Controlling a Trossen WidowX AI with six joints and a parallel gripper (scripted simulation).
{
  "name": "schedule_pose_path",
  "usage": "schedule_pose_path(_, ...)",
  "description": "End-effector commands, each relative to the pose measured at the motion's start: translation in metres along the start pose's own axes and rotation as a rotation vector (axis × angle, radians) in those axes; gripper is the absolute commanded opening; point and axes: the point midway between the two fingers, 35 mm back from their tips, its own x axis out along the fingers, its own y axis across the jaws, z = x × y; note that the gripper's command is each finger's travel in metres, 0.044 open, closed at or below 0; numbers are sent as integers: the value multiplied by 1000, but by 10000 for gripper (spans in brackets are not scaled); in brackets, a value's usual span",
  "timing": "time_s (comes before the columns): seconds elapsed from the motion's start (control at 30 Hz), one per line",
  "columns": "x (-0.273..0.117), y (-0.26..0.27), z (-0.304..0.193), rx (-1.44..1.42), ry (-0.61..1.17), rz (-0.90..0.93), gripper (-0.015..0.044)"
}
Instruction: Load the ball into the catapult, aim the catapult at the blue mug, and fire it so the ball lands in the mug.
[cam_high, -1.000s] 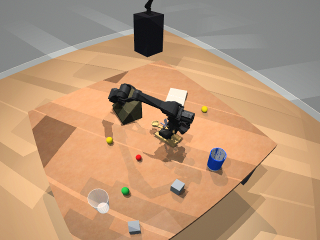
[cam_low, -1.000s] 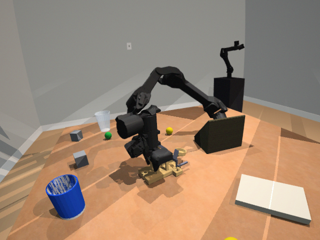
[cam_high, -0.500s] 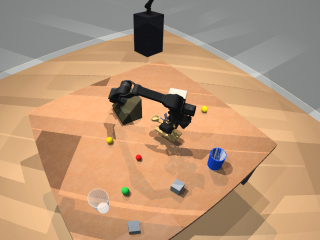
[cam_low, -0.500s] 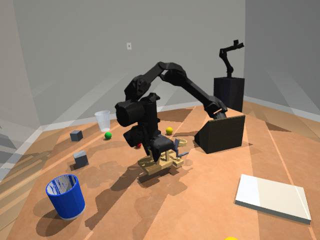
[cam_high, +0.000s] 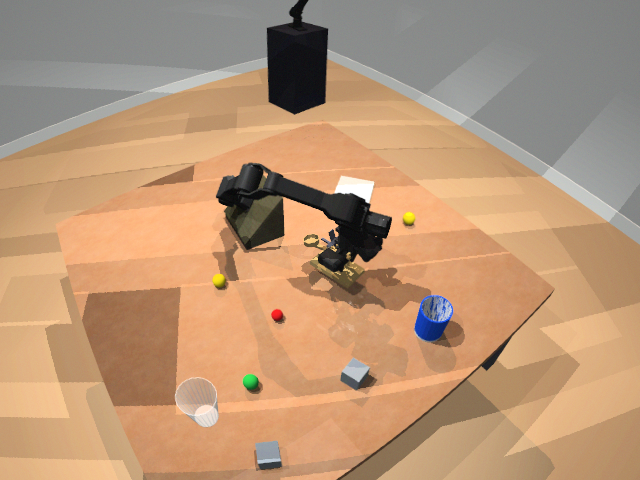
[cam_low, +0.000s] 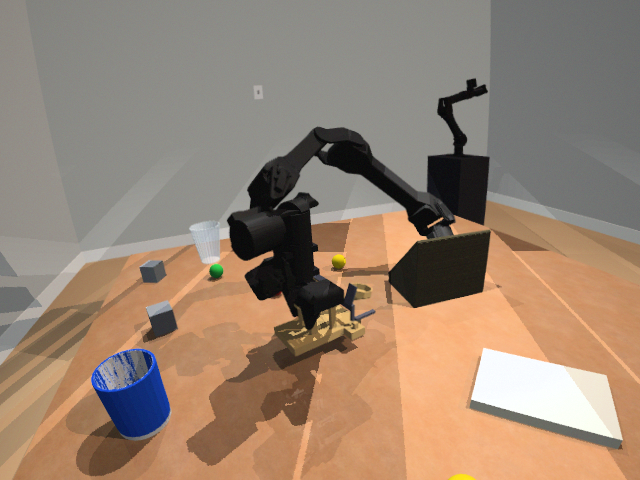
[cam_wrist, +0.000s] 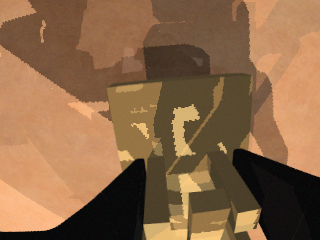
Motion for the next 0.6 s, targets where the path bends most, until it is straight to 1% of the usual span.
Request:
schedule_pose_path(0.0,7,1,-1,-12,1,-7,0)
schedule_pose_path(0.53,33,1,-3,-16,4,-11,0)
schedule_pose_path(0.57,27,0,-1,-4,2,-4,0)
